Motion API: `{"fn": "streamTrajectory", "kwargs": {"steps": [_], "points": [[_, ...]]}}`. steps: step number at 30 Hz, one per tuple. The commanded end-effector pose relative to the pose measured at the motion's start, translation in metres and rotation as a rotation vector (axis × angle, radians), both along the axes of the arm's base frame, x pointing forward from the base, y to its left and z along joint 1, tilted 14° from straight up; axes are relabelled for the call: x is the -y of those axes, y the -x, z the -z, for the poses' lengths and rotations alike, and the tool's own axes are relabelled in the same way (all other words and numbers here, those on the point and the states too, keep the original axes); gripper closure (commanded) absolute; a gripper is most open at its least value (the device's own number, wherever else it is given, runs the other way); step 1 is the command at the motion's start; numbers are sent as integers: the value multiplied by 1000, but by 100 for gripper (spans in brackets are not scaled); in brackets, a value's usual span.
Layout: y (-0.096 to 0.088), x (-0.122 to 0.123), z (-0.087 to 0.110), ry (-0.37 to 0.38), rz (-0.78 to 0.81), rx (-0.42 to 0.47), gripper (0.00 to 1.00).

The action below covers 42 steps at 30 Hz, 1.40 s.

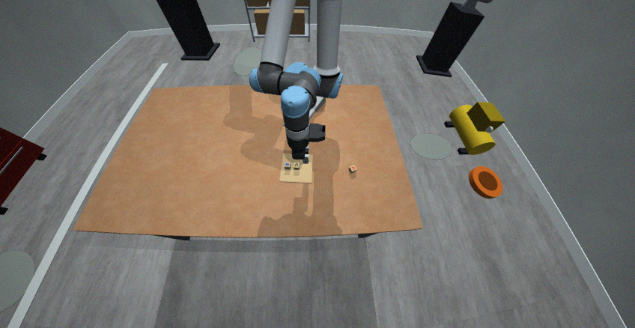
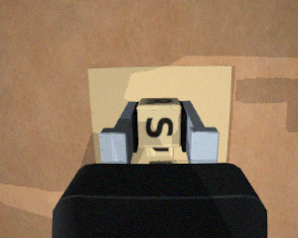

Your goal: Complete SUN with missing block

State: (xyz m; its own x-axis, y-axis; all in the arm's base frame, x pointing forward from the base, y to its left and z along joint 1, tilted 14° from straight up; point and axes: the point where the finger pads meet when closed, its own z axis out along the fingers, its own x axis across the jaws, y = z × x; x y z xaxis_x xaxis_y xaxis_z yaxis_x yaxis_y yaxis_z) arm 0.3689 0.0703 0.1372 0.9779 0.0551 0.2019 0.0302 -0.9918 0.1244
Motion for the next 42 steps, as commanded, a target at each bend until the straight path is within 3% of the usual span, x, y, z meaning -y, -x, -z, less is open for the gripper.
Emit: {"fn": "streamTrajectory", "kwargs": {"steps": [1, 9, 15, 42], "points": [[-4, 4, 22, -1, 2, 0, 51], [-12, 9, 58, -1, 2, 0, 51], [-15, 11, 72, -1, 2, 0, 51], [-16, 11, 73, 0, 1, 2, 51]]}}
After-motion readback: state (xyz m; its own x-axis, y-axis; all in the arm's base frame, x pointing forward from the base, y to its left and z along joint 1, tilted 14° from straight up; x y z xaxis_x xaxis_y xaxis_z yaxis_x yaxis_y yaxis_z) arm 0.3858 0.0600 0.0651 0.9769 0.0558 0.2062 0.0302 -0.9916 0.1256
